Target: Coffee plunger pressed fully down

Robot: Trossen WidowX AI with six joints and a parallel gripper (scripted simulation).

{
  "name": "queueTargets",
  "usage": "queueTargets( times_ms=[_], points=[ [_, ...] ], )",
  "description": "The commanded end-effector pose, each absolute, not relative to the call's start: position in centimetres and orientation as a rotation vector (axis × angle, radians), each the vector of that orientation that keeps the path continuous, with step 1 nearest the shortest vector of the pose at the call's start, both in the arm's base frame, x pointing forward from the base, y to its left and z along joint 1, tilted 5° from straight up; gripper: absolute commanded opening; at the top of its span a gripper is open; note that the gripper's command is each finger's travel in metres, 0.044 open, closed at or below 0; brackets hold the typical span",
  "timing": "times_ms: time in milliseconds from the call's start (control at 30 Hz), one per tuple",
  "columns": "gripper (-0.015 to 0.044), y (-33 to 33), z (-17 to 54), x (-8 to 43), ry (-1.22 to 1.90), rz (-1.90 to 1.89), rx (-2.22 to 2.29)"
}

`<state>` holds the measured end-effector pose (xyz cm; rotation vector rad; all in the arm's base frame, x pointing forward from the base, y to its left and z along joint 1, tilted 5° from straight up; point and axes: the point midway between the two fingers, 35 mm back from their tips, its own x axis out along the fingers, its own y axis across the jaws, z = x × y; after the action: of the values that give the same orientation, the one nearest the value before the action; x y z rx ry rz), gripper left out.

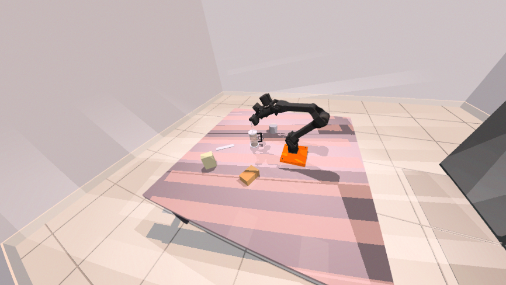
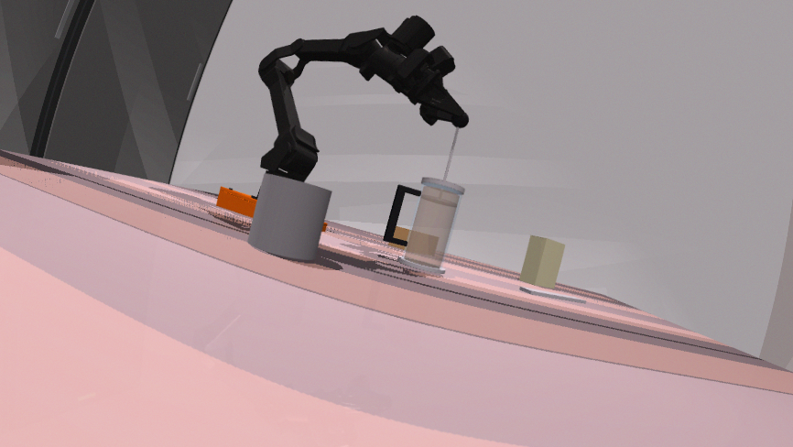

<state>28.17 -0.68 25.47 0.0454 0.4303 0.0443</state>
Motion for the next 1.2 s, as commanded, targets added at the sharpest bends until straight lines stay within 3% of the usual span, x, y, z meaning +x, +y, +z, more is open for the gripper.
queueTargets(
  times_ms=[0,1167],
  points=[
    [0.0117,-0.7,24.3,28.3,0.448,0.043,0.051],
    [0.0117,-0.3,18.7,29.4,0.448,0.043,0.052]
  ],
)
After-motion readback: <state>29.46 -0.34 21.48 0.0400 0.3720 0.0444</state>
